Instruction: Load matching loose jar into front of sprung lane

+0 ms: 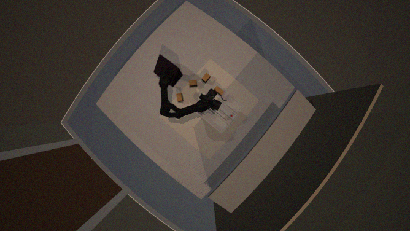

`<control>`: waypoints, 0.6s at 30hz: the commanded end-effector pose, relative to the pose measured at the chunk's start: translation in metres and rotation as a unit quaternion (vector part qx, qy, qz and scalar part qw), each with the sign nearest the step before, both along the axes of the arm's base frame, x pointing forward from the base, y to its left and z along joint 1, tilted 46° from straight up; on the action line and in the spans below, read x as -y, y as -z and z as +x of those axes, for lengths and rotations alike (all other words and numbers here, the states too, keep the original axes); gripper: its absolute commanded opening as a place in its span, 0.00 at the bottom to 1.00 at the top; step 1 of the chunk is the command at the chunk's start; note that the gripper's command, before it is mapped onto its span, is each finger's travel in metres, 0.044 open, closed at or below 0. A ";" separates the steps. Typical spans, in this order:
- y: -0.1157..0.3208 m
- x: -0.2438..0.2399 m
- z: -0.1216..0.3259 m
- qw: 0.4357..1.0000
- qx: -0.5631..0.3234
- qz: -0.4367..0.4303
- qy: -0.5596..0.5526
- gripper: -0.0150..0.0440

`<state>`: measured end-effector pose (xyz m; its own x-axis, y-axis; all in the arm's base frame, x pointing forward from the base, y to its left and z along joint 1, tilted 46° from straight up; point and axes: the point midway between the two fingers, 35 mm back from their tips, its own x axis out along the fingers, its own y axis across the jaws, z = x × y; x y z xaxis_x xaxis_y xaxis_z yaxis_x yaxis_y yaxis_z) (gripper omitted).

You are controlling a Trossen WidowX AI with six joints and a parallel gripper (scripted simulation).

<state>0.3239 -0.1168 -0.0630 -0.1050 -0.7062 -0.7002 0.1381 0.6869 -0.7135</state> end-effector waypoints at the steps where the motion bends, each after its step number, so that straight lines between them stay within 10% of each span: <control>1: 0.000 0.000 -0.001 1.000 0.001 -0.002 0.002 0.25; 9: 0.000 0.000 -0.001 1.000 0.001 -0.002 0.002 0.25; 18: 0.000 0.000 0.000 1.000 0.001 -0.002 0.002 0.65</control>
